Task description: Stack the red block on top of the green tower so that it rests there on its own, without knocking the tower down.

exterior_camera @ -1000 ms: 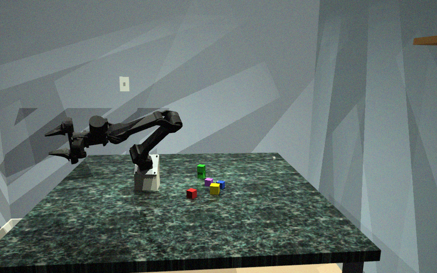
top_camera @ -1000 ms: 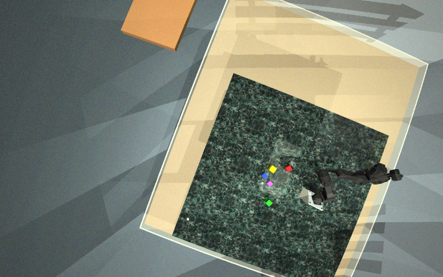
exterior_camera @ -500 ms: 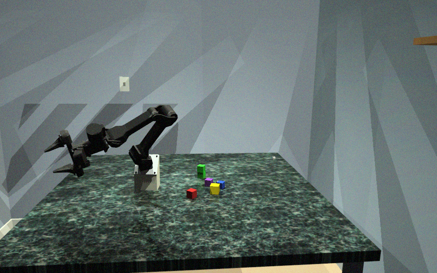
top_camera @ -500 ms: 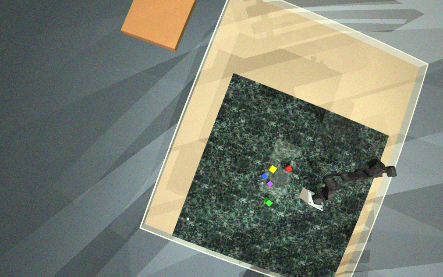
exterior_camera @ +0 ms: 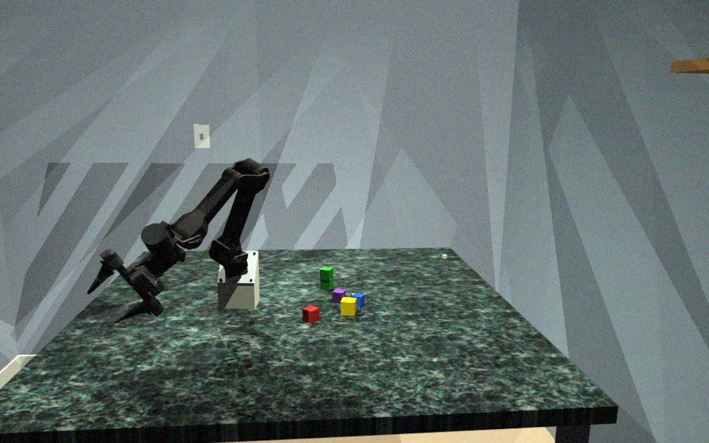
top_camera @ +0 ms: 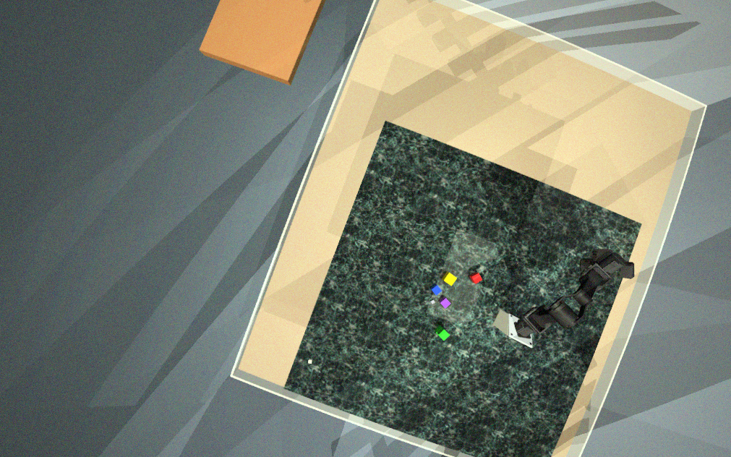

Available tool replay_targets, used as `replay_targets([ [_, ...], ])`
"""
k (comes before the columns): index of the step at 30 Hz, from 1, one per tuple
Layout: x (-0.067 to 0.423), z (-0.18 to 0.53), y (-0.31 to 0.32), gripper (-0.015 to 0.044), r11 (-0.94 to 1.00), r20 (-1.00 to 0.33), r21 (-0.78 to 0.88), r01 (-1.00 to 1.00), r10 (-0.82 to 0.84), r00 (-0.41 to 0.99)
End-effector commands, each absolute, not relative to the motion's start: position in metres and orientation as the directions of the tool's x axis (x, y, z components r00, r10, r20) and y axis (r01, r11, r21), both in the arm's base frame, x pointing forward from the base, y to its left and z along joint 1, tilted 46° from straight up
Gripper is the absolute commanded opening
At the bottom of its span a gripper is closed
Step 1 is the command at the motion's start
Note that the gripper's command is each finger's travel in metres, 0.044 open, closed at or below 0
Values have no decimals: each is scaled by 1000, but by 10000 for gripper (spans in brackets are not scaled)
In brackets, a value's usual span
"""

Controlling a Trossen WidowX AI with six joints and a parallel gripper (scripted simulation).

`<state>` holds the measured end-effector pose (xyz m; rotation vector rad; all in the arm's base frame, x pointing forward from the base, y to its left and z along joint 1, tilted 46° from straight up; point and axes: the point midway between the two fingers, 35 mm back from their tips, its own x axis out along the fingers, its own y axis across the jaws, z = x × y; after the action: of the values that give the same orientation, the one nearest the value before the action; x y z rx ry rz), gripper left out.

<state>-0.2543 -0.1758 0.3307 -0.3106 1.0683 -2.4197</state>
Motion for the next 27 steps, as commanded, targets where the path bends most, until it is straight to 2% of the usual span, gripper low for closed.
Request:
replay_targets([
  [1,-239,324,-203,440,-578,-33,-690,435,-576,-817],
  [14,-177,297,-271,440,-481,-177,-540,691,-737,-652],
  [27,-98,263,-313,440,-332,-334,-397,856,-816,-472],
])
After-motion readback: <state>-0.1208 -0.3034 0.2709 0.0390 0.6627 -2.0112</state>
